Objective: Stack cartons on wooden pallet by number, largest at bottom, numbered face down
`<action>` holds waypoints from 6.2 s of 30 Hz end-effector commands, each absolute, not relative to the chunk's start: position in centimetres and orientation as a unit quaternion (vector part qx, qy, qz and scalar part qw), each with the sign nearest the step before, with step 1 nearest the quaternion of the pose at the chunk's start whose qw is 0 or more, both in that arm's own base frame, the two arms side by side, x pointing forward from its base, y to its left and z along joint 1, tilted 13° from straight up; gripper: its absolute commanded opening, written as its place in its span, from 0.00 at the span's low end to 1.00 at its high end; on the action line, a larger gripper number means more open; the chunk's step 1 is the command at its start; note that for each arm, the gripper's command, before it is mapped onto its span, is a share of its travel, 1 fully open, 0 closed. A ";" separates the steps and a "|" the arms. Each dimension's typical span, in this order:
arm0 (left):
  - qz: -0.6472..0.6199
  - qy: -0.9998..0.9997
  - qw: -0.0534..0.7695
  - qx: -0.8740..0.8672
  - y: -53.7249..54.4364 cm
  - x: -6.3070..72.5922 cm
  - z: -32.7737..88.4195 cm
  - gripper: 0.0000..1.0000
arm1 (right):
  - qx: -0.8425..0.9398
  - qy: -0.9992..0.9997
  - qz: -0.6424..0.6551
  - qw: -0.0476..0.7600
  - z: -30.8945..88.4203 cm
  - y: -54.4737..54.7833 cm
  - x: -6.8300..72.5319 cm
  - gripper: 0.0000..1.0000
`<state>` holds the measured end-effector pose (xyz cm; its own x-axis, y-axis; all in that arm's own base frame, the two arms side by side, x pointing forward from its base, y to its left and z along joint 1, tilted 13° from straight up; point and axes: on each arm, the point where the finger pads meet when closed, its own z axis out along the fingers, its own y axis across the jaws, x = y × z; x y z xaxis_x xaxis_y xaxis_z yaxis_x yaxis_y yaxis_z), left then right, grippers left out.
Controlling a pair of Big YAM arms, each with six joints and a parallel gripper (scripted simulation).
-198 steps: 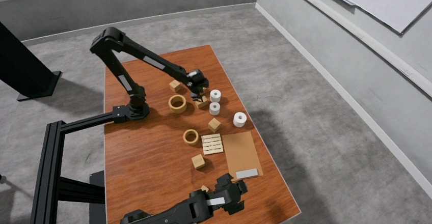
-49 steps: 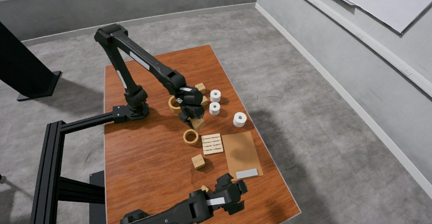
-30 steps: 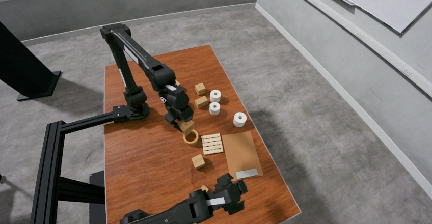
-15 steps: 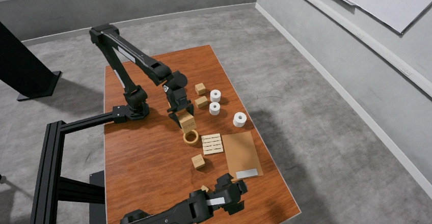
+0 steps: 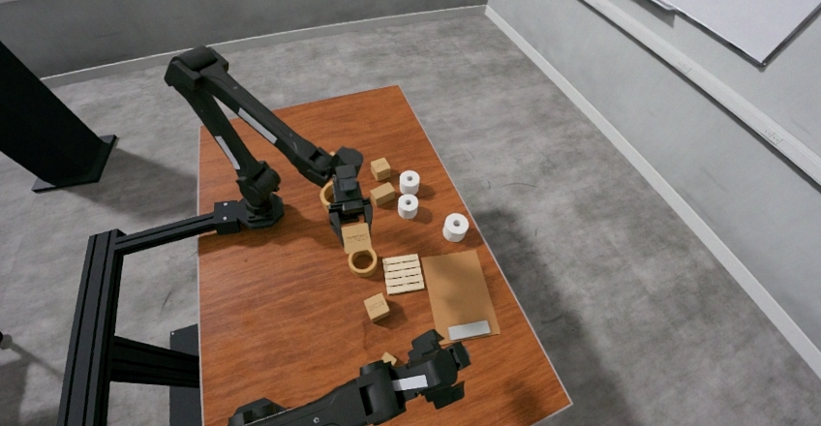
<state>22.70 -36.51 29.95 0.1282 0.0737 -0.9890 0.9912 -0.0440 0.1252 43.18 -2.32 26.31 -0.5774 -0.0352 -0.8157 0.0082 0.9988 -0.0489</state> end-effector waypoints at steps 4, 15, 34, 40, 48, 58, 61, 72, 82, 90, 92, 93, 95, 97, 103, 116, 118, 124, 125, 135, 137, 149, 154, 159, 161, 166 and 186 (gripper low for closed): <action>-0.494 0.427 0.532 0.539 -36.6 23.3 31.7 0.55 | -0.011 0.875 -0.028 0.483 29.1 -2.4 44.2 1.00; -0.497 0.392 0.544 0.552 -36.7 22.5 32.4 0.55 | -0.011 0.875 -0.028 0.483 29.1 -2.4 44.2 1.00; -0.497 0.392 0.544 0.551 -36.6 22.4 33.3 0.55 | 0.099 0.853 0.198 0.473 28.9 3.4 40.6 1.00; -0.497 0.392 0.544 0.551 -36.6 22.4 33.3 0.55 | 0.139 0.808 0.360 0.446 29.5 8.1 38.1 1.00; -0.497 0.392 0.544 0.551 -36.6 22.4 33.3 0.55 | 0.171 0.744 0.501 0.407 30.1 12.5 35.7 1.00; -0.497 0.392 0.544 0.551 -36.6 22.4 33.3 0.55 | 0.203 0.659 0.637 0.345 29.7 17.6 33.2 1.00; -0.497 0.392 0.544 0.551 -36.6 22.4 33.3 0.55 | 0.207 0.627 0.676 0.328 29.9 19.1 32.2 1.00; -0.497 0.392 0.544 0.551 -36.6 22.4 33.3 0.55 | 0.210 0.529 0.766 0.298 31.7 23.2 30.1 1.00; -0.497 0.392 0.544 0.551 -36.6 22.4 33.3 0.55 | 0.216 0.508 0.776 0.305 31.4 23.8 29.8 1.00; -0.497 0.392 0.544 0.551 -36.6 22.4 33.3 0.55 | 0.215 0.507 0.777 0.305 31.6 23.8 29.8 1.00; -0.497 0.392 0.544 0.551 -36.6 22.4 33.3 0.55 | 0.215 0.507 0.777 0.305 31.6 23.8 29.8 1.00; -0.497 0.392 0.544 0.551 -36.6 22.4 33.3 0.55 | 0.215 0.507 0.777 0.305 31.6 23.8 29.8 1.00; -0.497 0.392 0.544 0.551 -36.6 22.4 33.3 0.55 | 0.215 0.507 0.777 0.305 31.6 23.8 29.8 1.00; -0.497 0.392 0.544 0.551 -36.6 22.4 33.3 0.55 | 0.215 0.507 0.777 0.305 31.6 23.8 29.8 1.00; -0.497 0.392 0.544 0.551 -36.6 22.4 33.3 0.55 | 0.215 0.507 0.777 0.305 31.6 23.8 29.8 1.00; -0.497 0.392 0.544 0.551 -36.6 22.4 33.3 0.55 | 0.215 0.507 0.777 0.305 31.6 23.8 29.8 1.00; -0.497 0.392 0.544 0.551 -36.6 22.4 33.3 0.55 | 0.215 0.507 0.777 0.305 31.6 23.8 29.8 1.00; -0.497 0.392 0.544 0.551 -36.6 22.4 33.3 0.55 | 0.215 0.507 0.777 0.305 31.6 23.8 29.8 1.00; -0.497 0.392 0.544 0.551 -36.6 22.4 33.3 0.55 | 0.215 0.507 0.777 0.305 31.6 23.8 29.8 1.00; -0.497 0.392 0.544 0.551 -36.6 22.4 33.3 0.55 | 0.187 0.563 0.712 0.376 32.2 21.5 31.9 1.00; -0.498 0.395 0.539 0.553 -36.7 22.3 33.0 0.55 | 0.174 0.592 0.681 0.395 32.3 20.3 32.6 1.00; -0.453 0.407 0.530 0.590 -36.7 19.8 30.1 0.55 | 0.106 0.733 0.497 0.452 31.6 13.7 35.7 1.00; -0.433 0.436 0.503 0.607 -36.3 18.0 26.6 0.55 | 0.085 0.766 0.440 0.461 31.0 12.0 36.7 1.00; -0.388 0.482 0.467 0.632 -36.6 15.4 22.9 0.55 | 0.055 0.809 0.343 0.474 30.8 8.8 38.3 1.00; -0.374 0.509 0.446 0.634 -36.6 14.3 21.1 0.55 | 0.043 0.822 0.307 0.478 30.7 7.7 38.9 1.00; -0.319 0.581 0.373 0.650 -35.9 11.1 13.7 0.55 | 0.014 0.849 0.208 0.485 30.5 4.7 40.5 1.00; -0.125 0.689 0.255 0.666 -37.0 3.5 0.9 0.55 | -0.010 0.868 -0.030 0.495 30.5 -2.7 45.1 1.00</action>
